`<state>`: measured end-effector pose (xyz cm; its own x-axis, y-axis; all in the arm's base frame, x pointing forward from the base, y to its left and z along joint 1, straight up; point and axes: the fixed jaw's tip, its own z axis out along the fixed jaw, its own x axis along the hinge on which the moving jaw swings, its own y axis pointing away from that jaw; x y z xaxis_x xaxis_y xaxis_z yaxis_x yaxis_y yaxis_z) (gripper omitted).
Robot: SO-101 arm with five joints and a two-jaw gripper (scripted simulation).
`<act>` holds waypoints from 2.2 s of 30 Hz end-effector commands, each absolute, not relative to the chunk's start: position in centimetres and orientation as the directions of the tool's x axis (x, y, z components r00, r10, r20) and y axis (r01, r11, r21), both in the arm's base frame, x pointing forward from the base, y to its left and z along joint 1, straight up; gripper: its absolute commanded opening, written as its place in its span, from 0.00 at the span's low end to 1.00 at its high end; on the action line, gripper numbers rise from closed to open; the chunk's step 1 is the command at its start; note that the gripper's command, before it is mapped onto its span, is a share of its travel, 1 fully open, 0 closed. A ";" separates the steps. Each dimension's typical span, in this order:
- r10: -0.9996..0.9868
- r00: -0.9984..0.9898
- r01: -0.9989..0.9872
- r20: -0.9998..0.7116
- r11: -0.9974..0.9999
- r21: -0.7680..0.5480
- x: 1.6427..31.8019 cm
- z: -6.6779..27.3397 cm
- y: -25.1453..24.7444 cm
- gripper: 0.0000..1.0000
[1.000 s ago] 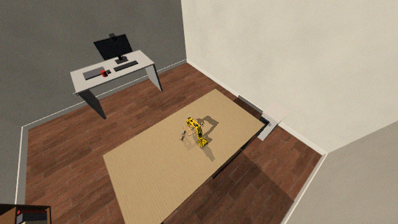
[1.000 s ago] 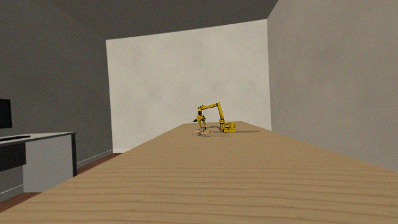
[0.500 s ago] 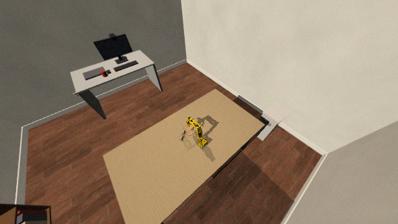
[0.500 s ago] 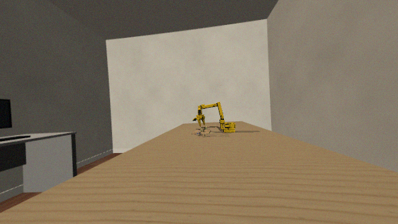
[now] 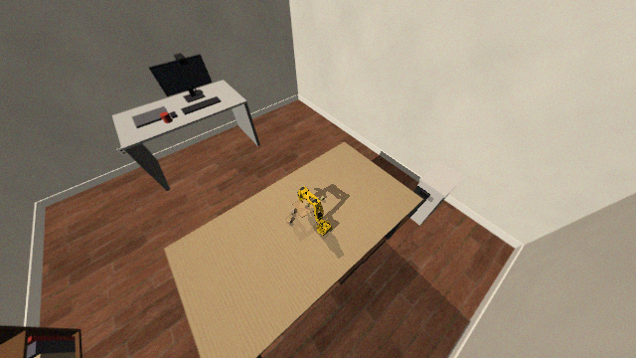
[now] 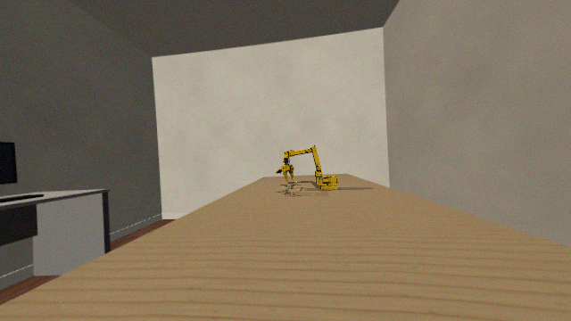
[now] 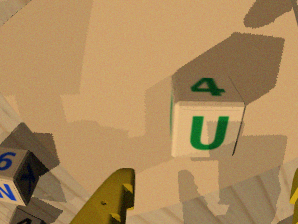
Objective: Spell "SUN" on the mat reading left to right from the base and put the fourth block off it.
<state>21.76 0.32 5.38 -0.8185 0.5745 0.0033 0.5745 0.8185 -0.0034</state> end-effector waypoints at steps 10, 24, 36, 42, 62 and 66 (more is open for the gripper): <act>0.575 -0.816 0.573 -0.062 0.818 0.042 22.8 5.2 0.4 0.32; 0.575 -0.816 0.573 -0.062 0.818 0.042 22.8 3.5 0.4 0.32; 0.575 -0.816 0.573 -0.062 0.818 0.042 22.8 3.1 0.4 0.32; 0.575 -0.816 0.573 -0.062 0.818 0.042 22.8 3.1 0.4 0.32; 0.574 -0.816 0.573 -0.063 0.819 0.041 22.5 3.1 -0.1 0.22; 0.574 -0.816 0.573 -0.063 0.819 0.041 22.4 3.1 -0.2 0.19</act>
